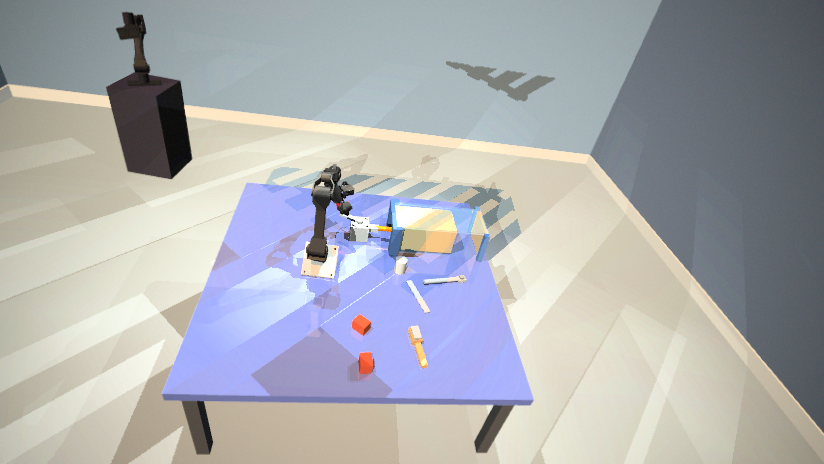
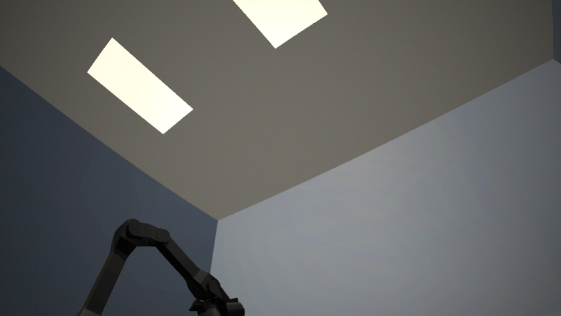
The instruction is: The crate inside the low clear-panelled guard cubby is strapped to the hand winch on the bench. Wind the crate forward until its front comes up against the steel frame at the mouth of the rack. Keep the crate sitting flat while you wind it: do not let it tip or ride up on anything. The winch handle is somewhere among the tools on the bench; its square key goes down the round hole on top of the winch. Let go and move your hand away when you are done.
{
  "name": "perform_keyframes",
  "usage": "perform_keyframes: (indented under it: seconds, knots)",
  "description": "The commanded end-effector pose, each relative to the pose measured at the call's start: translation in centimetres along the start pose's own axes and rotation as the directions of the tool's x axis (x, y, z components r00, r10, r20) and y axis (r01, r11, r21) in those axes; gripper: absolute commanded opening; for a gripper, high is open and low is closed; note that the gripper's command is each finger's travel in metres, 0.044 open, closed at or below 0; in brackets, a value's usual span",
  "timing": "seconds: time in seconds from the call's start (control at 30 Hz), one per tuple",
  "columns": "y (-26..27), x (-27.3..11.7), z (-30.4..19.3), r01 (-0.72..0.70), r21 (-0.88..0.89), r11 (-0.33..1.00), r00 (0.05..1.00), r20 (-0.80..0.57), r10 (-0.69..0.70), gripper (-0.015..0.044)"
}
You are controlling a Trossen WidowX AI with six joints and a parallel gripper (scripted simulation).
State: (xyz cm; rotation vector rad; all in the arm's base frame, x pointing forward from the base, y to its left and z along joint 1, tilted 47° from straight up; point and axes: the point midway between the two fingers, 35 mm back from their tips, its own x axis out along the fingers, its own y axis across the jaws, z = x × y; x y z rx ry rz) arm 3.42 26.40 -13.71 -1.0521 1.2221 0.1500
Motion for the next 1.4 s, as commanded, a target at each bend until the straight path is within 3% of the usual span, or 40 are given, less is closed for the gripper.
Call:
perform_keyframes:
  seconds: [0.0, 0.2, 0.4, 0.67, 0.8, 1.17, 1.37]
  knots:
    - [0.1, -0.5, 0.3, 0.0, 0.0, 1.0, 1.0, -0.003, 0.0, 0.044]
    - [0.2, -5.2, 2.6, -0.001, 0.0, 1.0, 1.0, 0.0, 0.001, 0.044]
    - [0.1, -6.1, 2.8, -0.001, 0.0, 1.0, 1.0, 0.001, 0.001, 0.044]
    - [-2.5, -11.4, 2.4, 0.001, -0.001, 1.0, 1.0, -0.002, -0.001, 0.044]
    - [-2.3, -10.6, 3.2, 0.004, -0.002, 1.0, 1.0, -0.013, -0.004, 0.044]
    - [-6.6, -6.1, 12.5, 0.014, -0.016, 1.0, 0.958, -0.286, -0.018, 0.044]
    - [-7.0, -5.7, 12.9, 0.012, -0.017, 1.0, 0.953, -0.303, -0.016, 0.044]
